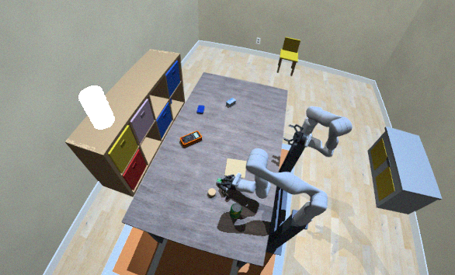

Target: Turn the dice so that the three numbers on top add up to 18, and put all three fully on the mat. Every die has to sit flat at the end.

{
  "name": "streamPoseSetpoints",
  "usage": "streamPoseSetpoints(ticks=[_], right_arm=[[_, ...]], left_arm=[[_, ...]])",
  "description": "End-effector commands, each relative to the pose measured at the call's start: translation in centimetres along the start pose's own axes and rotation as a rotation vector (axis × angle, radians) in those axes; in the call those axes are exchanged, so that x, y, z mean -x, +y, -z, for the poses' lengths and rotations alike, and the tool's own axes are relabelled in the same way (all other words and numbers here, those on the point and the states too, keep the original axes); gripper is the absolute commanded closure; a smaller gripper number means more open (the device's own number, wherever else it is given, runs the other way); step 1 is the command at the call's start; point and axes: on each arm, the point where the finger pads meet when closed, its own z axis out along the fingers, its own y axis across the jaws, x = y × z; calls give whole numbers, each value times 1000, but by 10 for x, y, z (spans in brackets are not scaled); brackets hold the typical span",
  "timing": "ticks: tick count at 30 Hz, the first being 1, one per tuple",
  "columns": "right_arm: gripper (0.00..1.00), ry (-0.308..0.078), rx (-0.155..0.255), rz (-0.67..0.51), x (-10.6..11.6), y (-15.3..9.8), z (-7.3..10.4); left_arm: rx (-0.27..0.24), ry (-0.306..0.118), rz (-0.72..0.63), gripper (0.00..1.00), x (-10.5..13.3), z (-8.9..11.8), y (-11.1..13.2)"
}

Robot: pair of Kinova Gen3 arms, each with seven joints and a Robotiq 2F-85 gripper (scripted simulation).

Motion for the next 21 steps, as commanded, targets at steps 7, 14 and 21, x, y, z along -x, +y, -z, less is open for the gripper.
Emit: streamPoseSetpoints(ticks=[7, 14, 21], right_arm=[[2, 0, 0, -1, 0, 0, 0], [2, 0, 0, -1, 0, 0, 0], [2, 0, 0, -1, 0, 0, 0]], left_arm=[[0, 2, 0, 607, -1, 0, 0], [0, 2, 0, 536, -1, 0, 0], [0, 2, 0, 536, -1, 0, 0]])
